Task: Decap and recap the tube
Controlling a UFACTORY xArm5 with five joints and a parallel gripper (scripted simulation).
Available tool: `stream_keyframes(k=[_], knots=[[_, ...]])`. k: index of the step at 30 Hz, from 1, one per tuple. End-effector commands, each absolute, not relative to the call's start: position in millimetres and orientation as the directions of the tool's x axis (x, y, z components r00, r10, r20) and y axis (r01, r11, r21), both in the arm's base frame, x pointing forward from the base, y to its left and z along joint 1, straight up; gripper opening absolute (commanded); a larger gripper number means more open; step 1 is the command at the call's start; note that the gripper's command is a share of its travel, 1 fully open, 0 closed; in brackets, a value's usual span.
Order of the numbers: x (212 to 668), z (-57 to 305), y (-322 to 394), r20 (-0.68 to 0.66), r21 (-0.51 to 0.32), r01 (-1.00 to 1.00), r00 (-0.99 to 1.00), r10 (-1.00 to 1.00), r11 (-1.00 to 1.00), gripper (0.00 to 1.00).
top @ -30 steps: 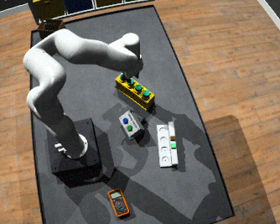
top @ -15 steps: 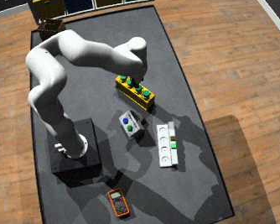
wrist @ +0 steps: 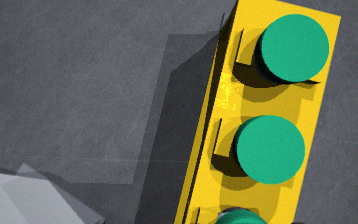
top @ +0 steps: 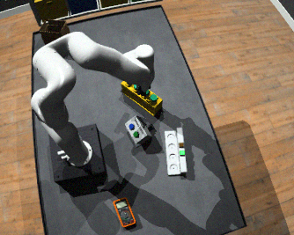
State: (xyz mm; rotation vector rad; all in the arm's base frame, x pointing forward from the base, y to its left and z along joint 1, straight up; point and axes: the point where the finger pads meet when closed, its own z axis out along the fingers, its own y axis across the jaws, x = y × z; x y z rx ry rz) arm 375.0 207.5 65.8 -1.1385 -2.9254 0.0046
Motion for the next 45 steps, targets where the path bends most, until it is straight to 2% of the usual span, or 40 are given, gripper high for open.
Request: stream_keyframes(k=[1,32,33,45], knots=[[377.1,62.9,208.6,-0.004,0.001,0.676,-0.737,0.676,0.737,0.46],[377.0,52.9,208.5,-0.004,0.001,0.676,-0.737,0.676,0.737,0.46],[377.0,52.9,208.5,-0.004,0.001,0.676,-0.737,0.676,0.737,0.0],[377.0,52.9,208.5,-0.004,0.001,0.676,-0.737,0.676,0.737,0.0]])
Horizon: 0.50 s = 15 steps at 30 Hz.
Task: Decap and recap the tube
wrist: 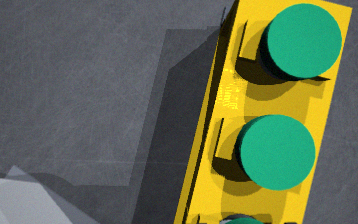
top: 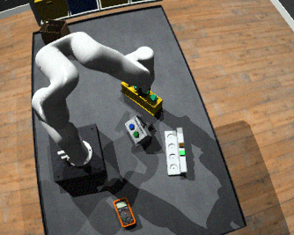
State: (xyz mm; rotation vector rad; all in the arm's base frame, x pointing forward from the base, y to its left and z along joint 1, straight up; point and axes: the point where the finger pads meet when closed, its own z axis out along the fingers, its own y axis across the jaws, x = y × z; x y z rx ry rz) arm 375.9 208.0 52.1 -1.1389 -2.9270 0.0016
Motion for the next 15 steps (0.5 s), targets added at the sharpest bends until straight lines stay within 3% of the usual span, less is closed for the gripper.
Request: stream_keyframes(k=[1,15], knots=[[377.0,52.9,208.5,-0.004,0.001,0.676,-0.737,0.676,0.737,0.0],[377.0,52.9,208.5,-0.004,0.002,0.82,-0.572,0.82,0.572,0.0]])
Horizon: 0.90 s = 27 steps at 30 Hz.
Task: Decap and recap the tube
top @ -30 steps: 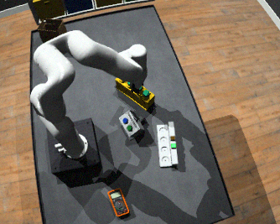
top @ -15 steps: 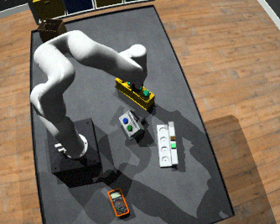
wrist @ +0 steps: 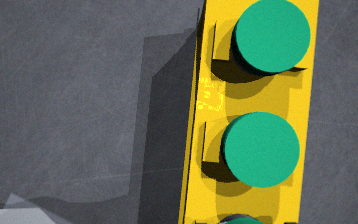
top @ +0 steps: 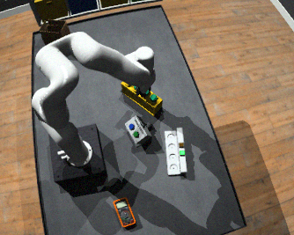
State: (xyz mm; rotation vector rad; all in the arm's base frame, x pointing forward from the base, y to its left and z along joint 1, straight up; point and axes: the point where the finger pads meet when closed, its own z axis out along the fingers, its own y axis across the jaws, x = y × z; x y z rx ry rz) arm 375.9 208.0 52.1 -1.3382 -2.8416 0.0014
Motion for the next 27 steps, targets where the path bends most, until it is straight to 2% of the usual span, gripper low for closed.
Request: stream_keyframes(k=[1,15,19,20,27], knots=[[377.0,52.9,208.5,-0.004,0.002,0.832,-0.555,0.832,0.555,0.0],[377.0,52.9,208.5,-0.003,0.003,0.94,-0.342,0.94,0.342,0.0],[377.0,52.9,208.5,-0.003,0.003,0.943,-0.333,0.943,0.333,0.0],[377.0,52.9,208.5,-0.003,0.003,0.943,-0.333,0.943,0.333,0.46],[377.0,52.9,208.5,-0.003,0.003,0.943,-0.333,0.943,0.333,0.46]])
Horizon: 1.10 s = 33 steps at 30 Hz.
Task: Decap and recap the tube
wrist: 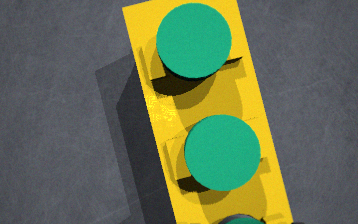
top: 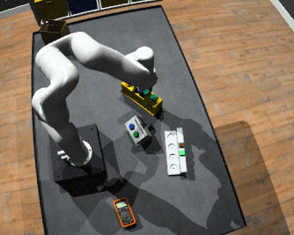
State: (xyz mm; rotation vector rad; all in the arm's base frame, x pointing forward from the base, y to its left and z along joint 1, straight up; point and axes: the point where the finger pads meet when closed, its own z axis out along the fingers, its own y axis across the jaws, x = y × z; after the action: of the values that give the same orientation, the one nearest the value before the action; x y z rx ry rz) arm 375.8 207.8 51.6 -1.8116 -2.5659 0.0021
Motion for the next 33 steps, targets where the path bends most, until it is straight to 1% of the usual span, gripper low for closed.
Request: stream_keyframes(k=[1,5,22,26,29,31,33], knots=[[377.0,52.9,208.5,-0.003,0.003,0.943,-0.333,0.943,0.333,0.46],[377.0,52.9,208.5,-0.003,0.003,0.943,-0.333,0.943,0.333,0.46],[376.9,97.9,208.7,-0.003,0.003,0.943,-0.333,0.943,0.333,0.46],[376.9,98.4,208.7,-0.003,0.003,0.943,-0.333,0.943,0.333,0.46],[390.7,98.5,187.8,-0.004,0.002,0.831,-0.556,0.831,0.556,0.46],[395.7,98.6,180.3,-0.004,0.002,0.791,-0.612,0.791,0.612,0.46],[395.7,98.6,180.3,-0.004,0.002,0.791,-0.612,0.791,0.612,0.46]])
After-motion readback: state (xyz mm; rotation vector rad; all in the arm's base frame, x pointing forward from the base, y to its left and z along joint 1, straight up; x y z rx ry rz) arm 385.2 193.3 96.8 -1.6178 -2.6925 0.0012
